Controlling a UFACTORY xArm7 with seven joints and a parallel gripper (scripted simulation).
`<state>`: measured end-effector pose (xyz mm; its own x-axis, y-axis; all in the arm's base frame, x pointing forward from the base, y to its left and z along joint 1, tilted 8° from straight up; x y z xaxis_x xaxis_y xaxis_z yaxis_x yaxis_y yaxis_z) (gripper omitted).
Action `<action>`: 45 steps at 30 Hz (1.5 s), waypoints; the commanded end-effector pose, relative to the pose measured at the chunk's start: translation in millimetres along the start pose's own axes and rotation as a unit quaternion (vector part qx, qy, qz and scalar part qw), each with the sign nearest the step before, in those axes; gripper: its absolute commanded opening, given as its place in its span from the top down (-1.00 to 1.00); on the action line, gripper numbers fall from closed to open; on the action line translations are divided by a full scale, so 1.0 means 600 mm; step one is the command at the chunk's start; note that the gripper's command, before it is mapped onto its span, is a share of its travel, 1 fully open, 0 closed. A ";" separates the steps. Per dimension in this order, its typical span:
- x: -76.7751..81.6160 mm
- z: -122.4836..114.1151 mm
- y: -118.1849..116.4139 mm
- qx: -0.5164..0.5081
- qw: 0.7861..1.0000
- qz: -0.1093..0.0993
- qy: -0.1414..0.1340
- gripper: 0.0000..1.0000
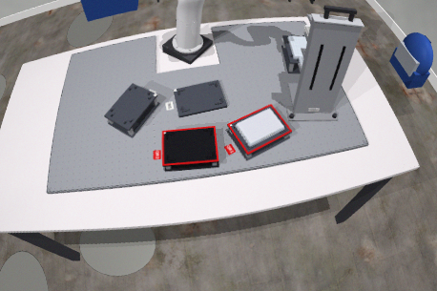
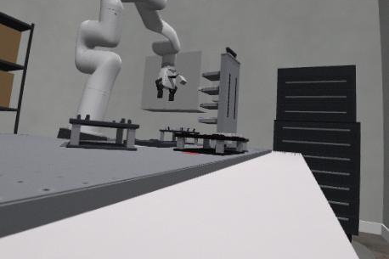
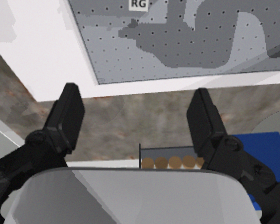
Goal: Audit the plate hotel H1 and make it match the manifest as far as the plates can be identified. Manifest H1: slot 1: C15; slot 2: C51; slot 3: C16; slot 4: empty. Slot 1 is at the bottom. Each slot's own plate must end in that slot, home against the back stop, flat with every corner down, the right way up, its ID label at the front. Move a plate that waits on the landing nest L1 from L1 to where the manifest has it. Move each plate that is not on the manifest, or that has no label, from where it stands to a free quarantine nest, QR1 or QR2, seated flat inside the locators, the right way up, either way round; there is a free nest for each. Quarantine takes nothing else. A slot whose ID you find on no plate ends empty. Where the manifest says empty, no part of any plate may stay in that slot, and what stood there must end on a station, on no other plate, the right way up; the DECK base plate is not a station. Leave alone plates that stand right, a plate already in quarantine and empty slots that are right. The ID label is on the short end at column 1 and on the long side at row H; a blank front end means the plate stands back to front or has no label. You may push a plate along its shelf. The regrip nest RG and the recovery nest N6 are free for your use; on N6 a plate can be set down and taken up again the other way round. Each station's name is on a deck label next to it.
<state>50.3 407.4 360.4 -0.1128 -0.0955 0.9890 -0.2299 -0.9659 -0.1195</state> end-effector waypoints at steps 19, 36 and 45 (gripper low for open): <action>0.115 0.000 -0.001 0.000 1.000 0.002 0.000 -1.00; 0.198 0.000 0.000 0.000 1.000 0.002 0.000 -1.00; 0.237 0.000 0.000 0.000 1.000 0.002 0.000 -1.00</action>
<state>35.2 394.4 492.3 -0.1127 -0.0972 0.9889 -0.2297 -0.9657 -0.1211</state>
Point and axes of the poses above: the point where the finger pads meet when closed, its own x axis back along the fingers, its own y axis across the jaws, z = x × y, the point moved 10 cm from there along x, back along the fingers, and after that the axes turned 1 degree about x, right-handed, at the moved point
